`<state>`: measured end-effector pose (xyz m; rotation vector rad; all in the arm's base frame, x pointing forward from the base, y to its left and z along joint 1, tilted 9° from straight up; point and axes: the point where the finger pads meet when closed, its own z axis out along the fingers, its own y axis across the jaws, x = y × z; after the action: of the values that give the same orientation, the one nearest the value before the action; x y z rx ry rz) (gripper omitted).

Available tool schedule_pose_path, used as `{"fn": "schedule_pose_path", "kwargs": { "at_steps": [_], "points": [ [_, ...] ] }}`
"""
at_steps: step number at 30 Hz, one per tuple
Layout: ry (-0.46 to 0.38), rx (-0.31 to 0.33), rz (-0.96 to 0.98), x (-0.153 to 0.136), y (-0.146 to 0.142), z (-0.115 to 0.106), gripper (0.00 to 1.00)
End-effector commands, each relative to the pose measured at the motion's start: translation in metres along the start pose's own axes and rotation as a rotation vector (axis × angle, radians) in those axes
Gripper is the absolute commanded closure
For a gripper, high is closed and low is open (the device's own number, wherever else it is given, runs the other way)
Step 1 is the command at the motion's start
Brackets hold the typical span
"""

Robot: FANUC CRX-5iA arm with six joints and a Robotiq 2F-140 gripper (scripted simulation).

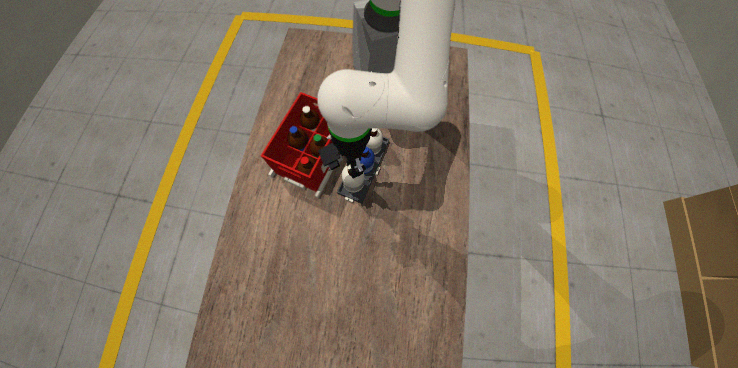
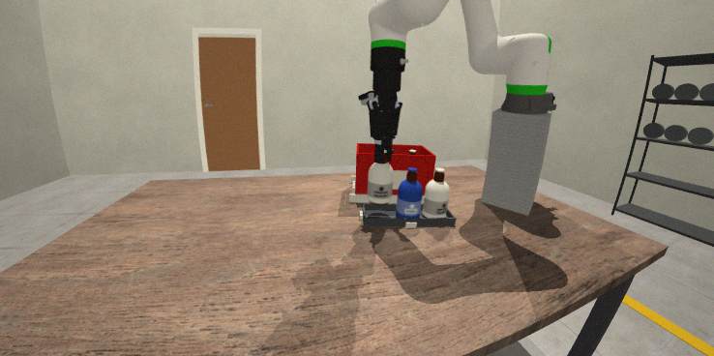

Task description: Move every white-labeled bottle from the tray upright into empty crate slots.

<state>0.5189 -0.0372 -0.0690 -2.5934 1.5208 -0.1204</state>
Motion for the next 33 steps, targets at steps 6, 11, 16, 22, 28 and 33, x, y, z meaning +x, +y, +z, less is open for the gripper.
{"fn": "schedule_pose_path", "kwargs": {
  "at_steps": [6, 11, 16, 22, 28, 33],
  "points": [
    [0.001, 0.001, 0.000, 0.000, -0.001, -0.007, 0.90],
    [0.001, 0.001, 0.000, 0.000, -0.001, -0.012, 0.90],
    [0.001, 0.001, 0.000, 0.000, -0.001, -0.018, 0.90],
    [0.001, 0.001, 0.000, 0.000, -0.001, -0.023, 0.90],
    [0.001, 0.001, 0.000, 0.000, -0.001, -0.030, 0.90],
    [0.001, 0.001, 0.000, 0.000, -0.001, -0.036, 0.90]
  ]
}}
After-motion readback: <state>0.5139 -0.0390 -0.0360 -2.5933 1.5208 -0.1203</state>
